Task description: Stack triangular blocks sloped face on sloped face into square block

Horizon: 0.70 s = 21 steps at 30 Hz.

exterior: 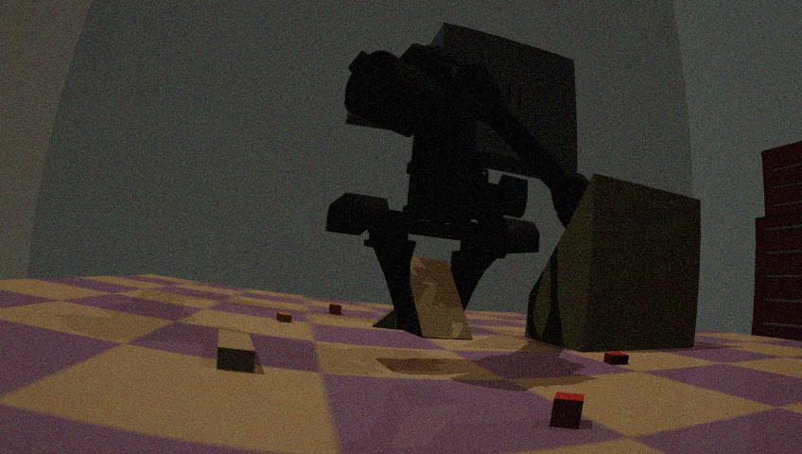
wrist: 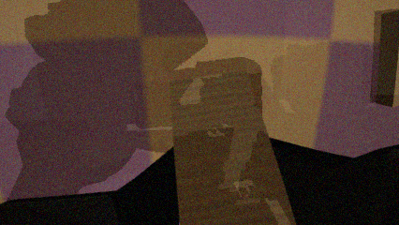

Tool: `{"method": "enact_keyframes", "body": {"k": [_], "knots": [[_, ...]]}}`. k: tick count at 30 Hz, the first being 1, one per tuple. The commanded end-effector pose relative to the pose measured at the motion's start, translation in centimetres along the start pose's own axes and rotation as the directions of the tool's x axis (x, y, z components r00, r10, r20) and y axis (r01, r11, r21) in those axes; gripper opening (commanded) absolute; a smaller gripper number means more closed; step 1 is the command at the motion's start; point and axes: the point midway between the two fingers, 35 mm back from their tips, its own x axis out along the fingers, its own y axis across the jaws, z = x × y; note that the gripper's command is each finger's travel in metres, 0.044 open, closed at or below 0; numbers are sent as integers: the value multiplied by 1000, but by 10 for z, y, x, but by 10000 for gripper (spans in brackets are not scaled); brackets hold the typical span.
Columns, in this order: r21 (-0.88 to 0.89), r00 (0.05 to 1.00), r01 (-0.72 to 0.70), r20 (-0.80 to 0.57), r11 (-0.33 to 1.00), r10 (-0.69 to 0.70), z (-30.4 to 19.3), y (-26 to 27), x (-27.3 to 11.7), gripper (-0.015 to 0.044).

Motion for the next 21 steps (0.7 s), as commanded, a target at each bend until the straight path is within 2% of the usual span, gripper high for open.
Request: {"method": "enact_keyframes", "body": {"k": [1, 8, 21], "knots": [[-90, 1000, 1, 2, 996, -1, 0, 0, 0, 0], [-278, 1000, 1, 2, 960, 0, 0, 0, 0, 0], [-282, 1000, 1, 2, 959, 0, 0, 0, 3, 0]]}}
